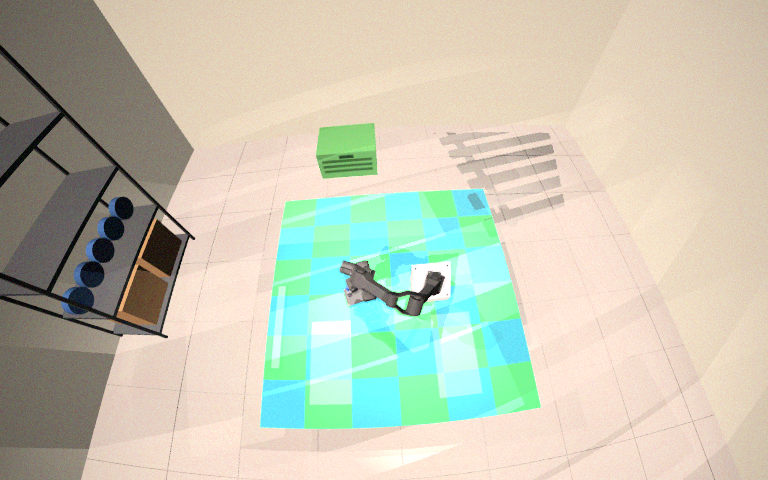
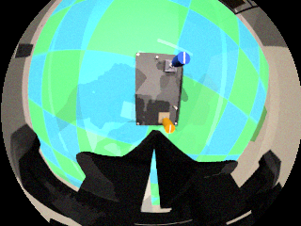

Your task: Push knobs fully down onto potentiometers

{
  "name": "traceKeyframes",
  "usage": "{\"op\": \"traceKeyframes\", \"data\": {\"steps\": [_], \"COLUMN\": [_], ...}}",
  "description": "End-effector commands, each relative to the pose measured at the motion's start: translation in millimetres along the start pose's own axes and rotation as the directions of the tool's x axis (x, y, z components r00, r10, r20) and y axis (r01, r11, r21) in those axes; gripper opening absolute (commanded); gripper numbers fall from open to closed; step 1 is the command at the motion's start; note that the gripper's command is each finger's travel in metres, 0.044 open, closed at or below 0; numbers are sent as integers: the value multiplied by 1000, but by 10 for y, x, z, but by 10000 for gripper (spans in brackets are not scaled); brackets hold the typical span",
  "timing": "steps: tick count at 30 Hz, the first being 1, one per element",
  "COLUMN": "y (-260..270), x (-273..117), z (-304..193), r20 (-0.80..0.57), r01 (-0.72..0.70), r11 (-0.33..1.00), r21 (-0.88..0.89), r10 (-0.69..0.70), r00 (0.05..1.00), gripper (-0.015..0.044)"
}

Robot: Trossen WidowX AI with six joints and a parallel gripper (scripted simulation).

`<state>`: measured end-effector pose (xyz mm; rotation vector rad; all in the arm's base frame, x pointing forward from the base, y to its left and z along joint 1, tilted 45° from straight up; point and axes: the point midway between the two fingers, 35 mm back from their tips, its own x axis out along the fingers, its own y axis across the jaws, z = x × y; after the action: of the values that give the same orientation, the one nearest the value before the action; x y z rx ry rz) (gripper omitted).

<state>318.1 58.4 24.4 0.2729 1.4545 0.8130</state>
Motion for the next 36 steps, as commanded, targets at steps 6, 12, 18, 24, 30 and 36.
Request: {"op": "traceKeyframes", "data": {"steps": [6,12,18,24,30,36], "y": [-352,-334,-334,-330,-321,-315], "x": [-27,172,172,225,324,382], "z": [-143,-145,-145,-144,-144,-146], "r20": [-8,-8,-8,-8,-8,-8], "r01": [-80,-81,-81,-81,-82,-82], "r11": [996,996,996,996,996,996], "r21": [-35,-36,-36,-36,-36,-36], "r10": [80,81,81,81,81,82], "r00": [997,997,997,997,997,997], "gripper": [0,0,0,0,0,0]}}
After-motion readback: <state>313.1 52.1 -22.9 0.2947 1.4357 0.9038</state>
